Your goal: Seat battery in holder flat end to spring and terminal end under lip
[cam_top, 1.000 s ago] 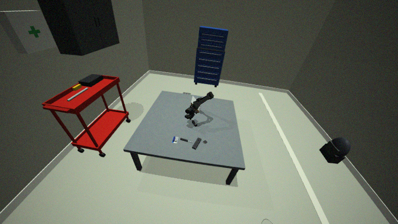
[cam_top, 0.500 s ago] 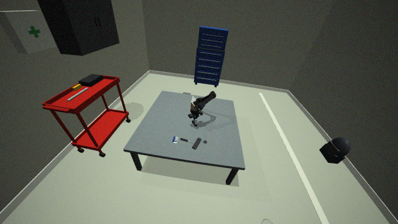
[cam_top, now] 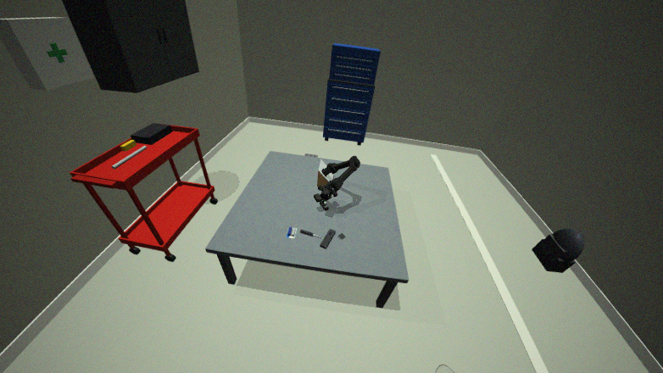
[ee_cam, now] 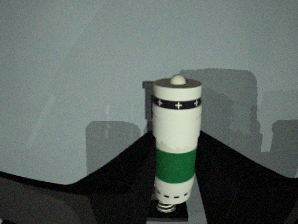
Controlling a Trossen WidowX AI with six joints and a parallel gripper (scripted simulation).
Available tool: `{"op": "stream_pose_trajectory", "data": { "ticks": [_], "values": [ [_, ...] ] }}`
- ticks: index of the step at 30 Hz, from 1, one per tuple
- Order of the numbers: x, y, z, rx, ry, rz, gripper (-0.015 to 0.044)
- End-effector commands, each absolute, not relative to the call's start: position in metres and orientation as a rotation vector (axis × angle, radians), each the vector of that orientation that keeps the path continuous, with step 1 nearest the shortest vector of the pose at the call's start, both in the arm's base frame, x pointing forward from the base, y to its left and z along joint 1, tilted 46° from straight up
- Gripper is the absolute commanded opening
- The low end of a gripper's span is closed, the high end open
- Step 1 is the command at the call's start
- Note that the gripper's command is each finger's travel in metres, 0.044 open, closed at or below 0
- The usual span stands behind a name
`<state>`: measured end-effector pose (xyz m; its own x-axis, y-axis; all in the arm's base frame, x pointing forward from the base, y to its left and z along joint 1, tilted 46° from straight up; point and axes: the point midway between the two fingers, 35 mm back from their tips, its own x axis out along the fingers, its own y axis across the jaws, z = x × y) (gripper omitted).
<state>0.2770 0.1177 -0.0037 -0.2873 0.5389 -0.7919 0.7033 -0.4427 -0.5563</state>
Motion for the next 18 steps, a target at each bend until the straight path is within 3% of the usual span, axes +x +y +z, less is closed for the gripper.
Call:
{"op": "stream_pose_trajectory", "data": {
  "ticks": [1, 18],
  "values": [
    [0.2782, 0.1167, -0.0055, 1.774, 1.568, -1.845, 0.0067],
    [0.2813, 0.1263, -0.0098, 1.608, 1.523, -1.922, 0.0067]
  ]
}}
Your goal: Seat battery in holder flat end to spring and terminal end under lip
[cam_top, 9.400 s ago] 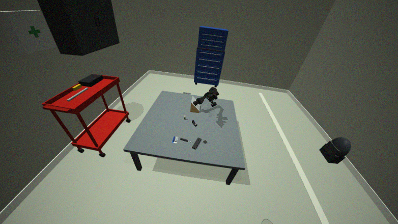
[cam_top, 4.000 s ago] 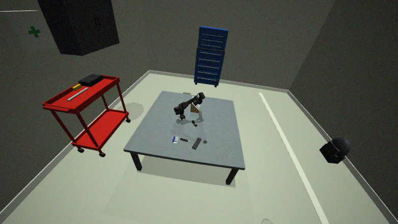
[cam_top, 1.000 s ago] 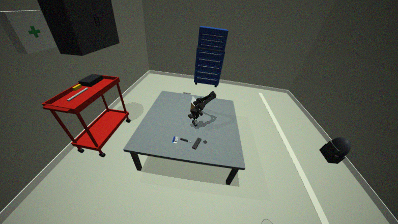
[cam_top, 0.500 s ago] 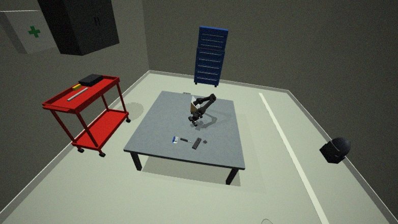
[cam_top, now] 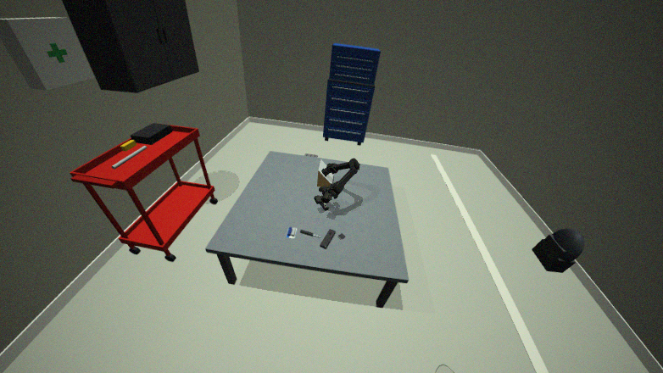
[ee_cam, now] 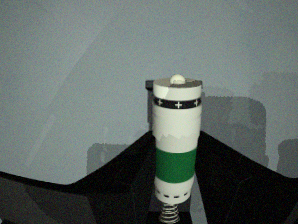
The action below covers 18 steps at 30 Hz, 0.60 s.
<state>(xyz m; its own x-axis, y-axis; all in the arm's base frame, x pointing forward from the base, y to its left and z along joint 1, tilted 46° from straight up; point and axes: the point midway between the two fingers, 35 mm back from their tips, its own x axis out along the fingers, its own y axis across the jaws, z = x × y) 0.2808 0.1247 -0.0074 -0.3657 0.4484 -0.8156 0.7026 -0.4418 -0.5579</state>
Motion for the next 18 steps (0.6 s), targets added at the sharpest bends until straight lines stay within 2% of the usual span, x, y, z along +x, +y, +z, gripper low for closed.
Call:
{"op": "stream_pose_trajectory", "data": {
  "ticks": [1, 18],
  "values": [
    [0.2814, 0.1269, -0.0101, 1.598, 1.52, -1.926, 0.0067],
    [0.283, 0.1351, -0.0129, 1.458, 1.479, -1.975, 0.0067]
  ]
}}
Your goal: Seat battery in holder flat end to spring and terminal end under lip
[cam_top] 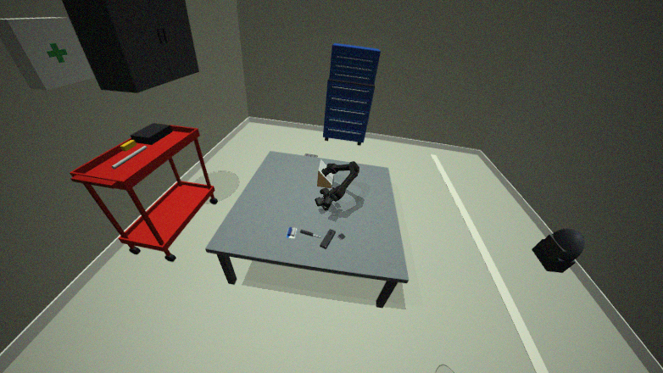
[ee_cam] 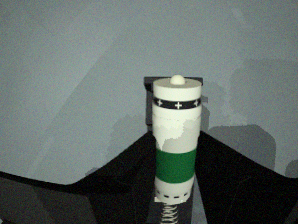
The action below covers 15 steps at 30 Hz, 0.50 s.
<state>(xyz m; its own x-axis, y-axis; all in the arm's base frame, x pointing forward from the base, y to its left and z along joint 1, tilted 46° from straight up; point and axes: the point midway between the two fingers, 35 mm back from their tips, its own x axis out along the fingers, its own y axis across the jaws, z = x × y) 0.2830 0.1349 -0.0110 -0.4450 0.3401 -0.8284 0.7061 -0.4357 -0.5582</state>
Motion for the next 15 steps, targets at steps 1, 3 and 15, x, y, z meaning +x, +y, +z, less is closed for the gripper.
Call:
{"op": "stream_pose_trajectory", "data": {
  "ticks": [1, 3, 15],
  "values": [
    [0.2833, 0.1353, -0.0128, 1.458, 1.479, -1.975, 0.0067],
    [0.2842, 0.1363, -0.0124, 1.458, 1.479, -1.976, 0.0067],
    [0.2906, 0.1425, -0.0095, 1.457, 1.481, -1.977, 0.0067]
  ]
}}
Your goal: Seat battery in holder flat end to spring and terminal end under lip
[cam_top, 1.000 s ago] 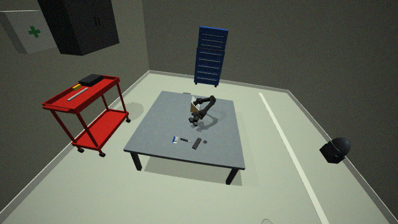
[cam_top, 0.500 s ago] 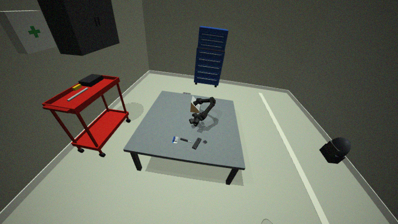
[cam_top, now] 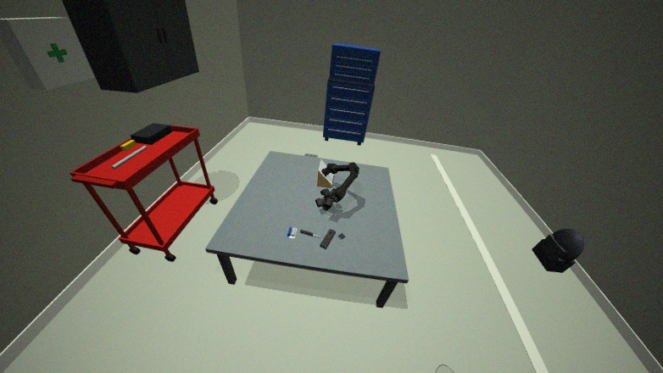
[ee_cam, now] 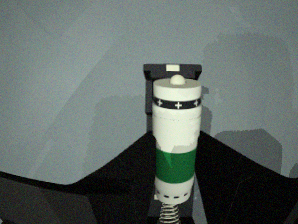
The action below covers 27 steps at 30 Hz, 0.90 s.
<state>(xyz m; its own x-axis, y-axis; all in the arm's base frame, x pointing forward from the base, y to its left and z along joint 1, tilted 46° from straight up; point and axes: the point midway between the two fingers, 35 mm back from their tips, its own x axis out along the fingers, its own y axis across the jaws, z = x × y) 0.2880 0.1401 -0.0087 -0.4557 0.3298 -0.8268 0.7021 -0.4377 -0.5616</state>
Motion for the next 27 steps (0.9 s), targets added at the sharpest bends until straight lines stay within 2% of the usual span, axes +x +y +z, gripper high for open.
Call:
{"op": "stream_pose_trajectory", "data": {
  "ticks": [1, 27],
  "values": [
    [0.2911, 0.1429, -0.0093, 1.456, 1.481, -1.977, 0.0067],
    [0.2995, 0.1498, -0.006, 1.482, 1.492, -1.97, 0.0067]
  ]
}}
